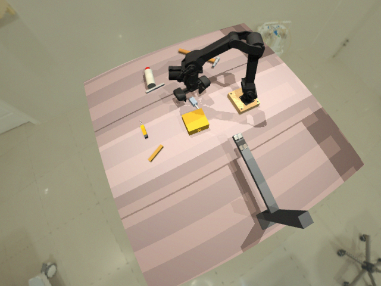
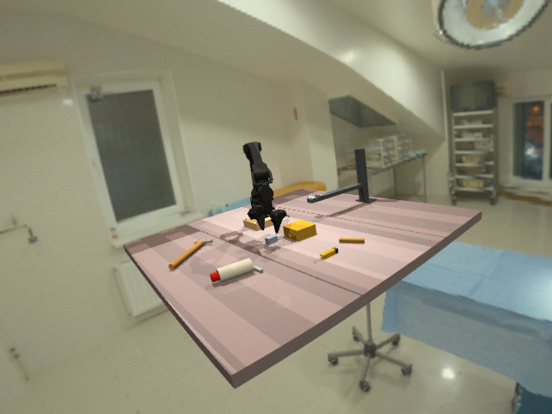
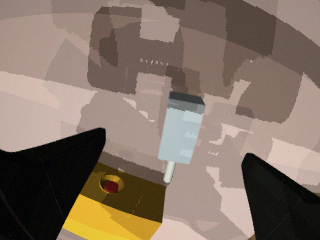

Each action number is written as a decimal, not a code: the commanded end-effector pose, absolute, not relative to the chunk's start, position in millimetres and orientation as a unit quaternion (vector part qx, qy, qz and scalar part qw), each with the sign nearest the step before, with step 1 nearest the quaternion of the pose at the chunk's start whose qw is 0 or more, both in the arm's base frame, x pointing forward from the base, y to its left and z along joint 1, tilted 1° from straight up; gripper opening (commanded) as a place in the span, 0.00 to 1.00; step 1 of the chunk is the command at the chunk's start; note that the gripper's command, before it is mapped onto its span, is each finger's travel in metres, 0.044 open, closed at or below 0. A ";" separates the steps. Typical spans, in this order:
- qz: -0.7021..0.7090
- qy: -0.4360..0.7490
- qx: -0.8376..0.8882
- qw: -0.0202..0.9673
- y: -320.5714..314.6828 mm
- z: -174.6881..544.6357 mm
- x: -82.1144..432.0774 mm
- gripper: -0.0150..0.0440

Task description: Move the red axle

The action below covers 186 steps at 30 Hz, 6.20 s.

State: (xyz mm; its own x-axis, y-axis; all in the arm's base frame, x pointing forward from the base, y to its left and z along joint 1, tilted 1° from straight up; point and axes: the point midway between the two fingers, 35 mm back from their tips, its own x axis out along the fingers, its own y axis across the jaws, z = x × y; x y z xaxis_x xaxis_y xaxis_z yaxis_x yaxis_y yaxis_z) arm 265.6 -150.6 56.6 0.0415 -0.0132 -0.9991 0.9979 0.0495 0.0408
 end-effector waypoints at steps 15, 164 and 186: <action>-0.481 0.503 0.496 0.519 -148.6 30.3 264.7 1.00; -0.535 0.443 0.555 0.458 -118.2 23.7 309.0 0.25; -0.535 0.443 0.555 0.457 -102.8 23.8 310.5 0.25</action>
State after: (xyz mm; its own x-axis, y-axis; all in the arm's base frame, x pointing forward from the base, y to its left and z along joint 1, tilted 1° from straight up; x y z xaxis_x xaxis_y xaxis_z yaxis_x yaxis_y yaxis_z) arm 311.2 -105.1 24.3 0.0373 -0.0029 -0.9993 0.9813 -0.1887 0.0372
